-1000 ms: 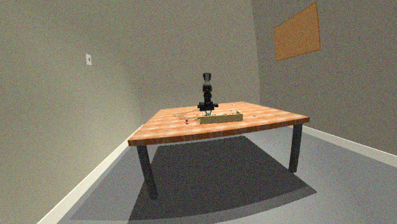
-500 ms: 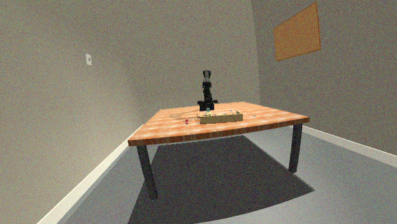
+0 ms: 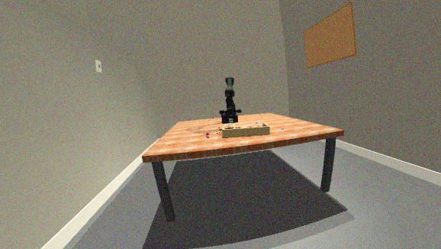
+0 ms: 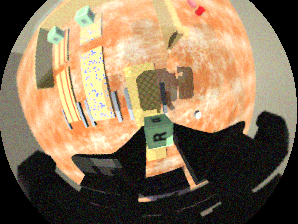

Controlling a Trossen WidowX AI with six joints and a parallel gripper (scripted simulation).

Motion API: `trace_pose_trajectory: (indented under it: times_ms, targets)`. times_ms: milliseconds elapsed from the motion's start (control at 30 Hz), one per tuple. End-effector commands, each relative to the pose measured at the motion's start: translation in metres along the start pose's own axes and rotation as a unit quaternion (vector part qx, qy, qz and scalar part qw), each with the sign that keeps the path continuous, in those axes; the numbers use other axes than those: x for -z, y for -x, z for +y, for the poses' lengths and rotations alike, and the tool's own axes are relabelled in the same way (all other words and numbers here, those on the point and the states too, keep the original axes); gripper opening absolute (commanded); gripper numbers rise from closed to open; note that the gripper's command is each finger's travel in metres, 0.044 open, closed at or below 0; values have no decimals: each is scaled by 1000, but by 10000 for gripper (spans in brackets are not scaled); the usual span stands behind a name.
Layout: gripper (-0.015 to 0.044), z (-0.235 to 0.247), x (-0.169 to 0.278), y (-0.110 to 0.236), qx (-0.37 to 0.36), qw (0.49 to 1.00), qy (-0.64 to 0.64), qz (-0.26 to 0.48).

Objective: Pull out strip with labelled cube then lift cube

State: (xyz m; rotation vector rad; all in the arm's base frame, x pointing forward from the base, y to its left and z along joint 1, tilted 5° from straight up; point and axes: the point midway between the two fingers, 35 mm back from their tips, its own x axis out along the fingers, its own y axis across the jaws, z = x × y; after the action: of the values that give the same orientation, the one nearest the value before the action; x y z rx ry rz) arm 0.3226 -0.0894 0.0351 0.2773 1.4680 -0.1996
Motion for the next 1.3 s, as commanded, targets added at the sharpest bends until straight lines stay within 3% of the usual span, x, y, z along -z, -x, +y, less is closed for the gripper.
trace_pose_trajectory:
  times_ms: [0,233,467,1267]
  targets:
    - [0,0,15,0,-2,1000,3,-1]
    - [0,-1,32,0,-2,1000,3,0]
    - [0,-1,31,35,-2,1000,3,0]
    - [0,-1,31,35,-2,1000,3,0]
